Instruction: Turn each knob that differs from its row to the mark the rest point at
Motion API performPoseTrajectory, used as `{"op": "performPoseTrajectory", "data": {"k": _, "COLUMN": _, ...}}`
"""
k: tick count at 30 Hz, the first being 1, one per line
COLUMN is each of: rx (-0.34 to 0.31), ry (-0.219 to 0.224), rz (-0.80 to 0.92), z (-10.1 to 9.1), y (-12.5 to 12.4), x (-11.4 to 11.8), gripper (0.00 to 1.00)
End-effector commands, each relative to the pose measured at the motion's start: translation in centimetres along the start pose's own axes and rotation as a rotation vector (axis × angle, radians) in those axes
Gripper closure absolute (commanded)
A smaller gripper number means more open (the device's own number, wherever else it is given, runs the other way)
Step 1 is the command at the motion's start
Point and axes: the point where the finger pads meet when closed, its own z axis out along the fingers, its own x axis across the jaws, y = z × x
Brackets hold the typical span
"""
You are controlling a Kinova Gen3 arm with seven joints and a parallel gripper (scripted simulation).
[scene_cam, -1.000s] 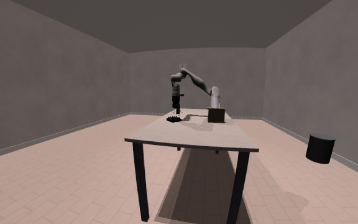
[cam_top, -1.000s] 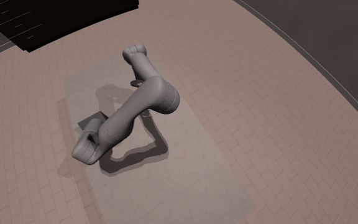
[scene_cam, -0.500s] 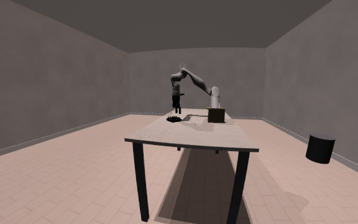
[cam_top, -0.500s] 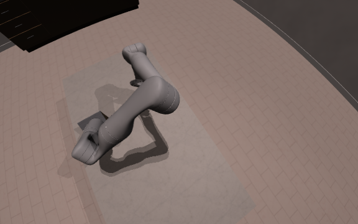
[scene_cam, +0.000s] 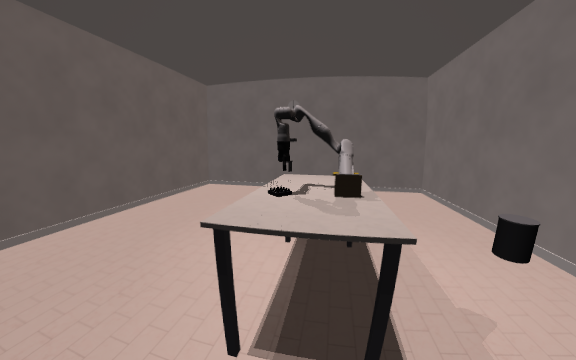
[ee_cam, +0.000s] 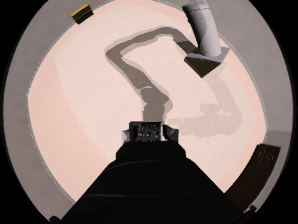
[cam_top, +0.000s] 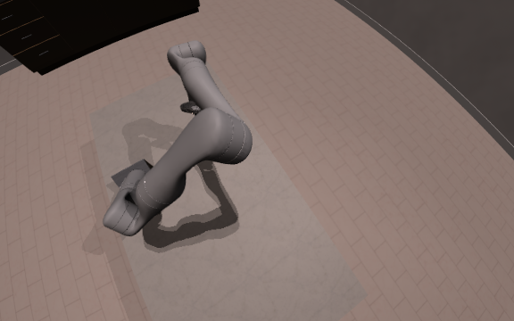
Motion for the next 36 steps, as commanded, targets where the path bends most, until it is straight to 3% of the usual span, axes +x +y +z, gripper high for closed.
{"op": "performPoseTrajectory", "data": {"k": 1, "rx": -0.023, "ry": -0.008, "rz": 0.007, "z": -2.3, "y": 0.6, "x": -0.2, "gripper": 0.0}}
{"op": "performPoseTrajectory", "data": {"k": 7, "rx": -0.023, "ry": -0.007, "rz": 0.007, "z": -4.0, "y": 0.5, "x": -0.2, "gripper": 0.0}}
{"op": "performPoseTrajectory", "data": {"k": 36, "rx": -0.023, "ry": -0.007, "rz": 0.007, "z": -4.1, "y": 0.5, "x": -0.2, "gripper": 0.0}}
